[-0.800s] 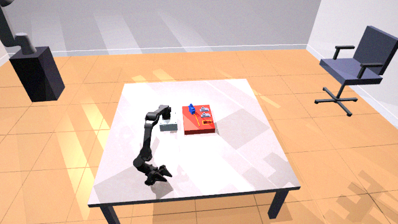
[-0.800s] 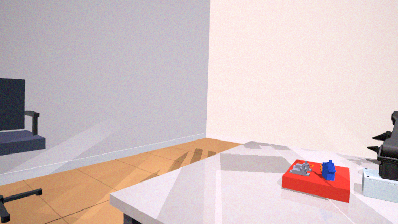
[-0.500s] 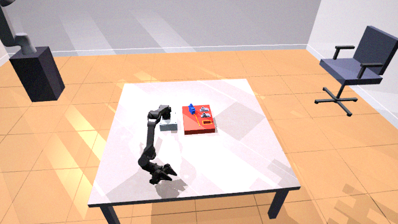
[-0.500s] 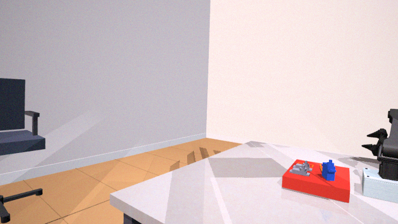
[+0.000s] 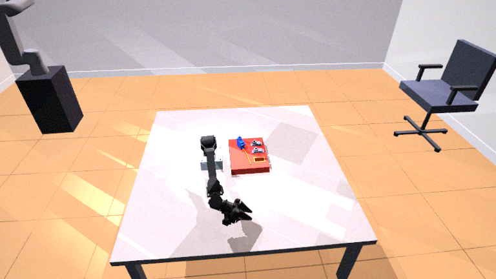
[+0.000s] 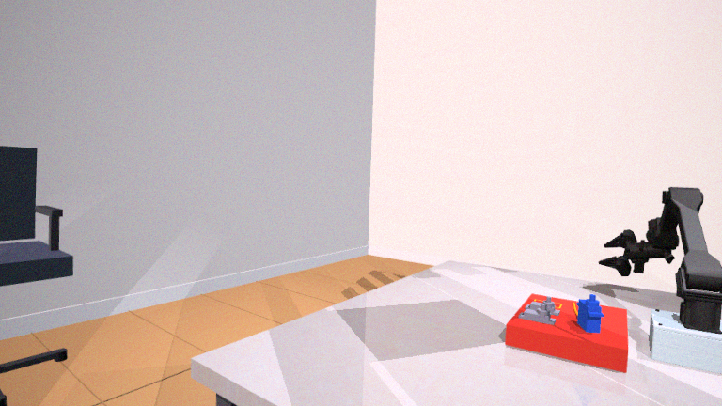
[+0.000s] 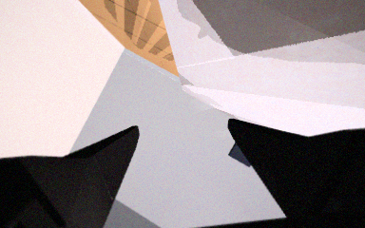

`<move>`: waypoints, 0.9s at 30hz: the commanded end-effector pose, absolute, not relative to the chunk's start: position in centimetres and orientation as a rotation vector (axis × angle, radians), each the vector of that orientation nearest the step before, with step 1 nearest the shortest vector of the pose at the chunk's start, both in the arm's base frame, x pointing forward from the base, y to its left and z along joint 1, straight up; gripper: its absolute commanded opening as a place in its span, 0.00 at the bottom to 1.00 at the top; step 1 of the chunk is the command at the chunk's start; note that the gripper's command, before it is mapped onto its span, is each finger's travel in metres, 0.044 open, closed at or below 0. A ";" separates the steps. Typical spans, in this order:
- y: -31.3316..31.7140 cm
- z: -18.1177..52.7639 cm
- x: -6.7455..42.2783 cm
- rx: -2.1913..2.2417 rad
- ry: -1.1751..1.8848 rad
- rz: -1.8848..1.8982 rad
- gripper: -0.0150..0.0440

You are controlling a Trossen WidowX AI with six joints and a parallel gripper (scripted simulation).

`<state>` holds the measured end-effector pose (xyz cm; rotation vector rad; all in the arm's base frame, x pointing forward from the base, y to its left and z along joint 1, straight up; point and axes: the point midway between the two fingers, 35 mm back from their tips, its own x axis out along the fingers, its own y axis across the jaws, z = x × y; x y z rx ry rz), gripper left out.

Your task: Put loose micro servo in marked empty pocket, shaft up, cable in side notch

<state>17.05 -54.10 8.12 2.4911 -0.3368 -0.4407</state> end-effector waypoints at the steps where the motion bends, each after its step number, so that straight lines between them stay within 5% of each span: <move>1: -52.0 8.1 20.9 2.503 -0.260 -0.484 1.00; 27: -30.3 9.2 38.5 2.328 0.367 -0.777 1.00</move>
